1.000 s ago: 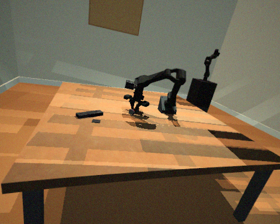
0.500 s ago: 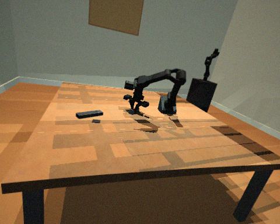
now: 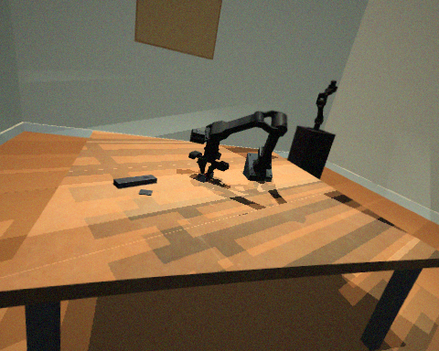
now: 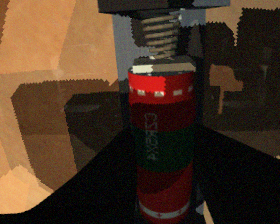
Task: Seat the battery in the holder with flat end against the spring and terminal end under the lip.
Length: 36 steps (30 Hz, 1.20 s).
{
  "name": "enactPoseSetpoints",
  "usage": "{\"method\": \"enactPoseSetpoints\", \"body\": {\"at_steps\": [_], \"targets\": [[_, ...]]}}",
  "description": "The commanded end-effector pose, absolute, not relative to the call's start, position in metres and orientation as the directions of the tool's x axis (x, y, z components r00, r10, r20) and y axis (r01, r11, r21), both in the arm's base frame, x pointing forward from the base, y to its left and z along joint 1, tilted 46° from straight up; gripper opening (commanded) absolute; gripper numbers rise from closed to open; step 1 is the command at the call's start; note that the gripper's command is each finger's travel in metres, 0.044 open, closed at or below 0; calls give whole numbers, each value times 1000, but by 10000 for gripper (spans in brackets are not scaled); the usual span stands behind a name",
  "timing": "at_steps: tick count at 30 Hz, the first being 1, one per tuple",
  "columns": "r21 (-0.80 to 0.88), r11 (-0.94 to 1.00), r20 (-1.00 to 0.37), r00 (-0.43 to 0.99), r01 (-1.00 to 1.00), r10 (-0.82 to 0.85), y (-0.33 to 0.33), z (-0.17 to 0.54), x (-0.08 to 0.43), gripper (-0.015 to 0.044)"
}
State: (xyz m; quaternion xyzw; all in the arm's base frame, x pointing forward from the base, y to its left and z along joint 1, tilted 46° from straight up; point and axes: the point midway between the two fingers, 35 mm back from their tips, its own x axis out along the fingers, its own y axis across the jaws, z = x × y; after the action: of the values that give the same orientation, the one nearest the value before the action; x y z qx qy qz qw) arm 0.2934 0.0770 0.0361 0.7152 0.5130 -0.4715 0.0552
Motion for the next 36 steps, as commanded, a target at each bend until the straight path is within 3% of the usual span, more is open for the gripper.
{"method": "enactPoseSetpoints", "body": {"at_steps": [1,12,16,33,36], "targets": [[-402,-464,-729,31,789,684,79,39,295,78],[-401,-465,-729,31,789,683,79,38,295,78],[-401,-465,-729,31,789,683,79,38,295,180],[-402,-464,-732,28,789,681,68,47,294,180],[-409,-466,-731,23,785,682,60,53,294,259]]}}
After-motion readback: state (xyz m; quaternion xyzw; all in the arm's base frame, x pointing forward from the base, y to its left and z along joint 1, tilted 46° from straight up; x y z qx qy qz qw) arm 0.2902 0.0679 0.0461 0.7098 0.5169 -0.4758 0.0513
